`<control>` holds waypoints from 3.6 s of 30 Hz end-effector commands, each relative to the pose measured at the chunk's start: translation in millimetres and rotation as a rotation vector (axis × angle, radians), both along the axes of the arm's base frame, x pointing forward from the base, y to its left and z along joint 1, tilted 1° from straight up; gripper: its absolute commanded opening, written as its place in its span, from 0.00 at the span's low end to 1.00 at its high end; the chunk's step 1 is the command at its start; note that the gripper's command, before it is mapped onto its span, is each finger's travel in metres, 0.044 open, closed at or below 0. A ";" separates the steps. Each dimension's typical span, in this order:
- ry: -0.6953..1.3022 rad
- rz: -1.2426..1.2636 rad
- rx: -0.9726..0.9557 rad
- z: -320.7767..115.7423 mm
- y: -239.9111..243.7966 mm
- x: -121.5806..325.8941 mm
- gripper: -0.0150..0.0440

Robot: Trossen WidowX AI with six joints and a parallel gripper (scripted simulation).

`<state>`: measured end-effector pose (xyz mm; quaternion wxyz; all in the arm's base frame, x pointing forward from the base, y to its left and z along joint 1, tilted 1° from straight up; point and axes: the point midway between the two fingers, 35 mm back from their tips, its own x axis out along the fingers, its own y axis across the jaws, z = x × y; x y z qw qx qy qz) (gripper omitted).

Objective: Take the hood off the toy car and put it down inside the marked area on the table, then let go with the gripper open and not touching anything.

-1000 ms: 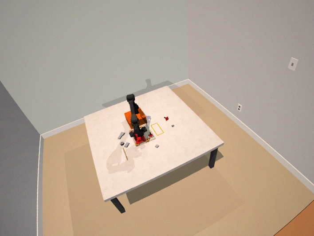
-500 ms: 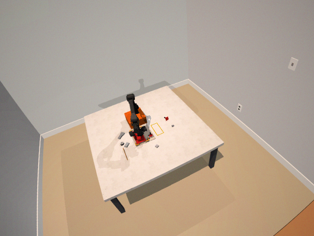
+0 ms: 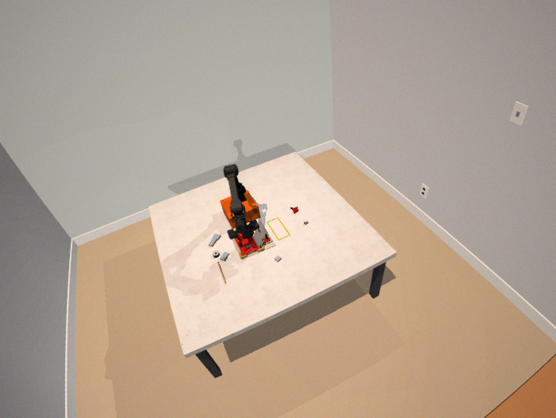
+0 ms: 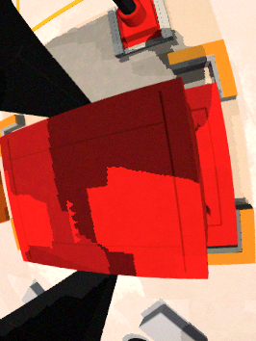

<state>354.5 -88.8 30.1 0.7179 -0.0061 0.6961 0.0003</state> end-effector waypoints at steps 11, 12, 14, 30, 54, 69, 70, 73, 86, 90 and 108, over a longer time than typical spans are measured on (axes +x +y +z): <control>-0.016 0.000 -0.001 20.0 28.8 3.8 0.25; -0.016 0.000 -0.001 20.1 34.0 3.9 0.25; -0.016 0.000 0.000 20.4 44.6 3.9 0.25; -0.014 -0.001 0.008 22.1 123.4 -6.3 0.25; -0.010 0.000 0.017 23.9 229.5 -53.6 0.25; -0.009 0.000 0.017 16.1 232.6 -54.3 0.25; -0.009 0.000 0.017 15.3 232.6 -54.2 0.25; -0.010 0.000 0.017 12.8 232.7 -53.9 0.25; -0.010 0.000 0.017 2.0 233.1 -52.8 0.25; -0.010 0.000 0.017 -1.4 233.2 -52.5 0.25; -0.009 0.000 0.017 -16.5 233.4 -51.8 0.25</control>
